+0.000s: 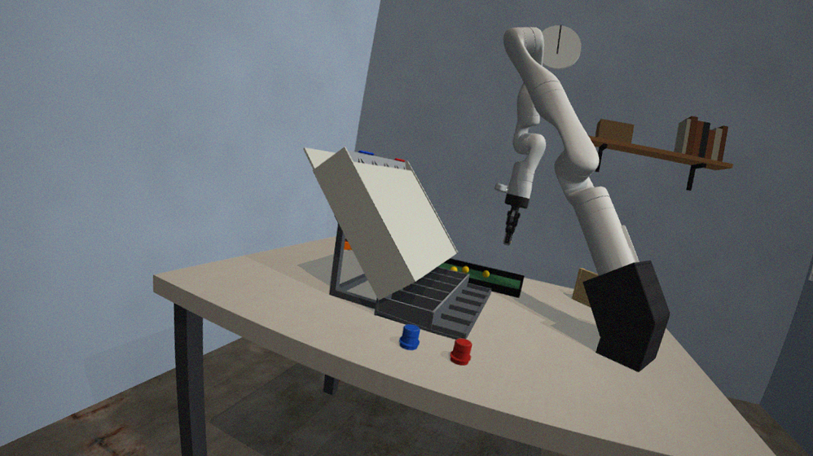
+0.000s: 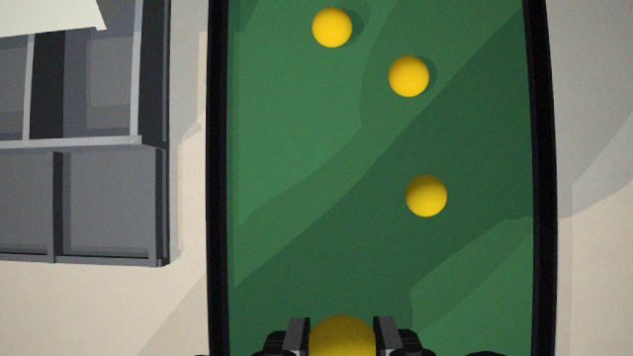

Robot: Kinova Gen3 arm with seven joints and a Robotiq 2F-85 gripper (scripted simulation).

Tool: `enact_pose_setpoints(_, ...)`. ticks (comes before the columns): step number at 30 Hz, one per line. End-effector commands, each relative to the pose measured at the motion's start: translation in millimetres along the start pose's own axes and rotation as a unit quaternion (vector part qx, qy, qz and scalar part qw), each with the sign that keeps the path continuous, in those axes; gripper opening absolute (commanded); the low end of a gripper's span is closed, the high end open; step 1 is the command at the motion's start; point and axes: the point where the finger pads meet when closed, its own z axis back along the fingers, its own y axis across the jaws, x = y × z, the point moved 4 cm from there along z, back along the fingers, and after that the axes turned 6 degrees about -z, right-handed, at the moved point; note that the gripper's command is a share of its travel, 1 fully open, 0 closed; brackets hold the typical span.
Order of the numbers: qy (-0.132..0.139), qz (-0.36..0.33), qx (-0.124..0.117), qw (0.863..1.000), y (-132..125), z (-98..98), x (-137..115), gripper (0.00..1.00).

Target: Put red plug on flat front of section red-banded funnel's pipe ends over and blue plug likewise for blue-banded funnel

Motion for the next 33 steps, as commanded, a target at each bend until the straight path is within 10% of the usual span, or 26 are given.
enact_pose_setpoints(1,-0.012,-0.004,0.015,1.0,-6,22.2,-67,0.0)
enact_pose_setpoints(6,-0.012,-0.004,0.015,1.0,-10,36.8,-110,0.0)
enact_pose_setpoints(30,-0.017,-0.005,0.017,1.0,-10,36.0,-110,0.0)
enact_pose_setpoints(31,-0.013,-0.006,0.01,1.0,-55,84.1,-132,0.0)
enact_pose_setpoints(33,-0.013,-0.006,0.01,1.0,-57,86.3,-134,0.0)
